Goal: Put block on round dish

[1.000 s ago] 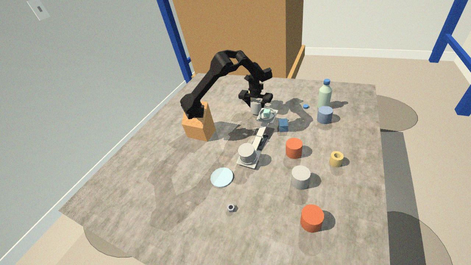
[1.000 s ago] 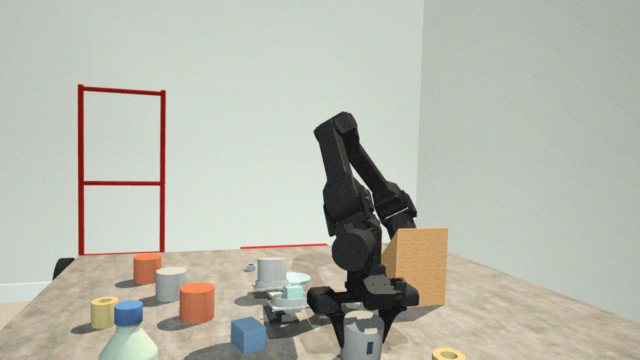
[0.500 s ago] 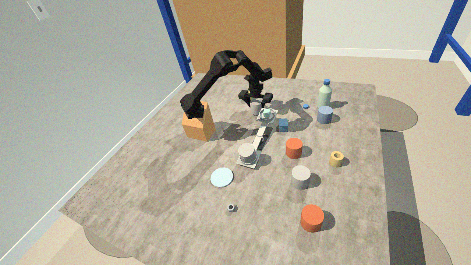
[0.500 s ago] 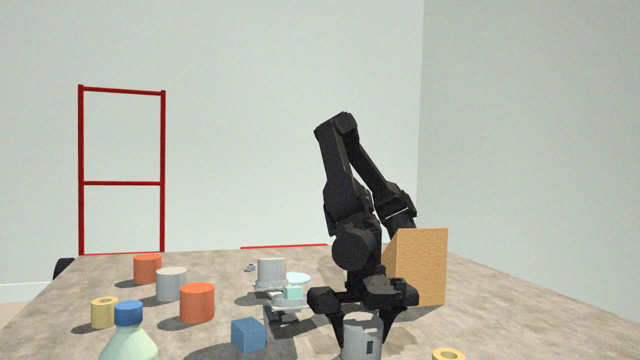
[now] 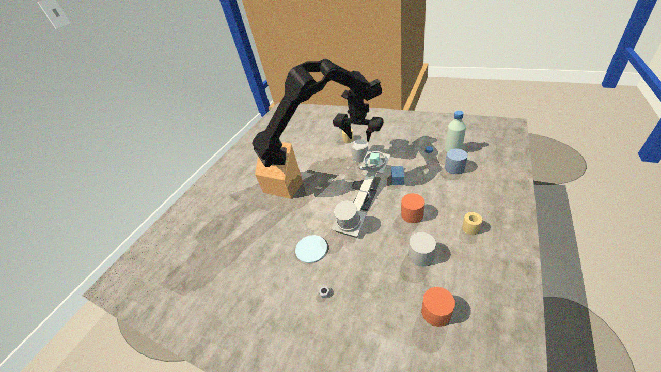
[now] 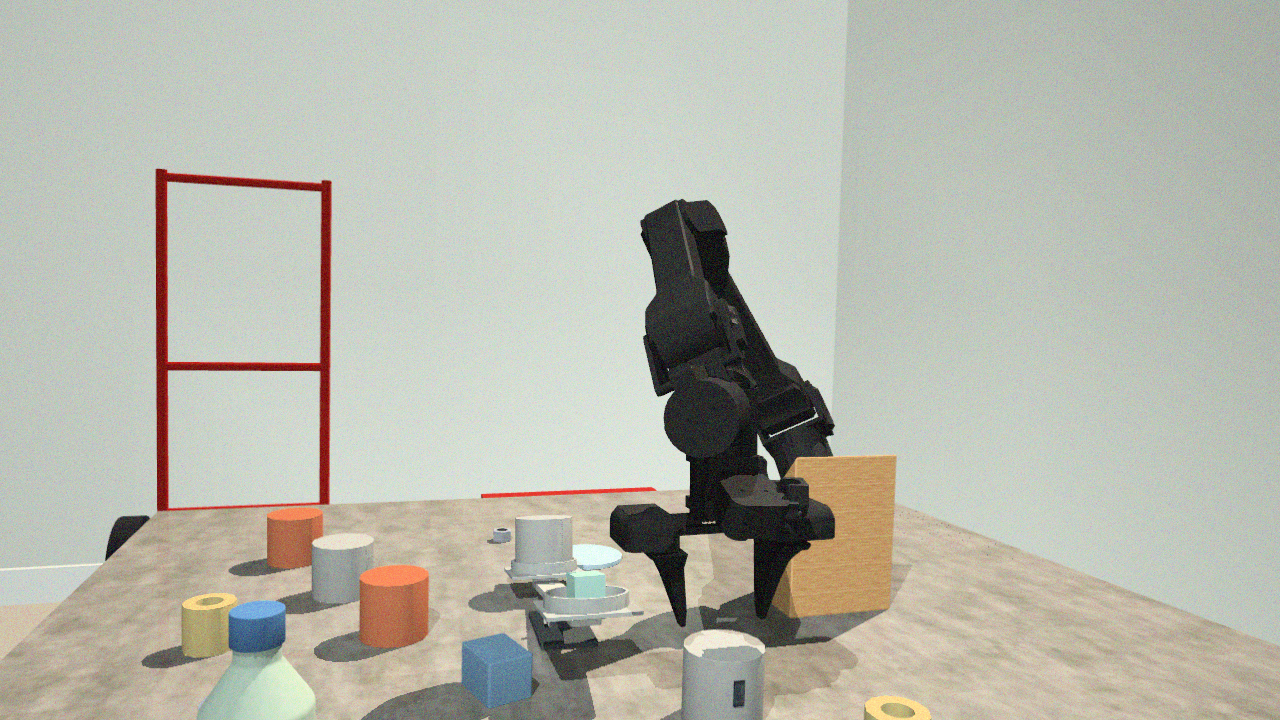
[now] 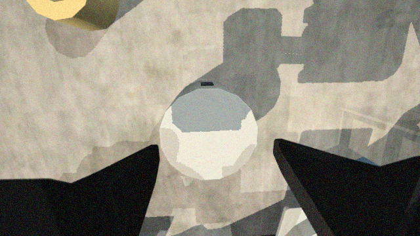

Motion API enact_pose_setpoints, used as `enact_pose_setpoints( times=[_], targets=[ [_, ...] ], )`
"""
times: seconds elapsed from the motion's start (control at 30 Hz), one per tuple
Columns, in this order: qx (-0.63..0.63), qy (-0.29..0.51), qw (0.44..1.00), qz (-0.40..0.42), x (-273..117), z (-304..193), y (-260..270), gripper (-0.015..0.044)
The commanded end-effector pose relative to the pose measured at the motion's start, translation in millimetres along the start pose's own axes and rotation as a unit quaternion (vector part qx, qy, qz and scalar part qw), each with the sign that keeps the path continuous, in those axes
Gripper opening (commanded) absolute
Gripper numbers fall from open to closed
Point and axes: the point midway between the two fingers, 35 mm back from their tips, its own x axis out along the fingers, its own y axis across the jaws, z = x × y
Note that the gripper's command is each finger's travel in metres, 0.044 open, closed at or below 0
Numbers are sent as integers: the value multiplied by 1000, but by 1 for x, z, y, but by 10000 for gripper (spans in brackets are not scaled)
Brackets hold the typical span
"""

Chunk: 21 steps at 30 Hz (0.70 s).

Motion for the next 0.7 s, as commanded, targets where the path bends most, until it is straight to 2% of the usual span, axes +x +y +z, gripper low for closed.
enact_pose_setpoints(
  times=[0.0, 0.33, 0.67],
  targets=[
    [18, -22, 1000, 3, -15, 0, -11, 260],
    [174, -19, 985, 4, -19, -9, -21, 260],
    [342, -15, 940, 5, -24, -19, -31, 260]
  ],
)
